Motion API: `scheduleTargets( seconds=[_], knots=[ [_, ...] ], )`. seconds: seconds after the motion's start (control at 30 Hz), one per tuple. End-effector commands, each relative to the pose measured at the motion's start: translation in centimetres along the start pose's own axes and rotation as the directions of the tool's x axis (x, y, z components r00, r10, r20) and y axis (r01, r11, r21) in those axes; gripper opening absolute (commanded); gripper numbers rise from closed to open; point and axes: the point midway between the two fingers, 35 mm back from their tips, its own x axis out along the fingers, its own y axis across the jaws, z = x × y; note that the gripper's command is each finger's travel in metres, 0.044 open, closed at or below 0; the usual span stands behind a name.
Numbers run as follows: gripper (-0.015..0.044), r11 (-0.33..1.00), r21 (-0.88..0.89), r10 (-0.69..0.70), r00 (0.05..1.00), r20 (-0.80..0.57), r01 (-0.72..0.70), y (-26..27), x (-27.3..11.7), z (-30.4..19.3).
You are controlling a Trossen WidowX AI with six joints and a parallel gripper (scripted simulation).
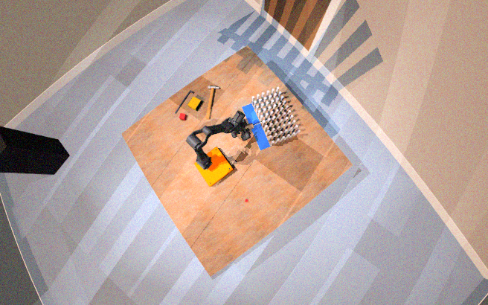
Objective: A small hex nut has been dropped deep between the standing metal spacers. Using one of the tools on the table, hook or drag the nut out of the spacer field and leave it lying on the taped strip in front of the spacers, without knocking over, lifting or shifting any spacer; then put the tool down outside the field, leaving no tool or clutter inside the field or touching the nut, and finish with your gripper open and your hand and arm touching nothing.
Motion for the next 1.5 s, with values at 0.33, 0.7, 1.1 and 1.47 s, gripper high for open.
scheduleTargets(
  seconds=[0.33,0.7,1.1,1.47],
  knots=[
    [0.0,1.0,-0.001,-0.005,1.0,-0.004,0.005,0.0,0.5,-1.0],
    [0.0,1.0,-0.001,-0.005,1.0,-0.004,0.005,0.0,0.9,-1.6],
    [0.0,1.0,-0.001,-0.004,1.0,-0.005,0.004,0.1,1.4,-2.2],
    [0.0,1.0,-0.001,-0.005,1.0,-0.005,0.005,0.1,2.1,-1.8]
  ],
)
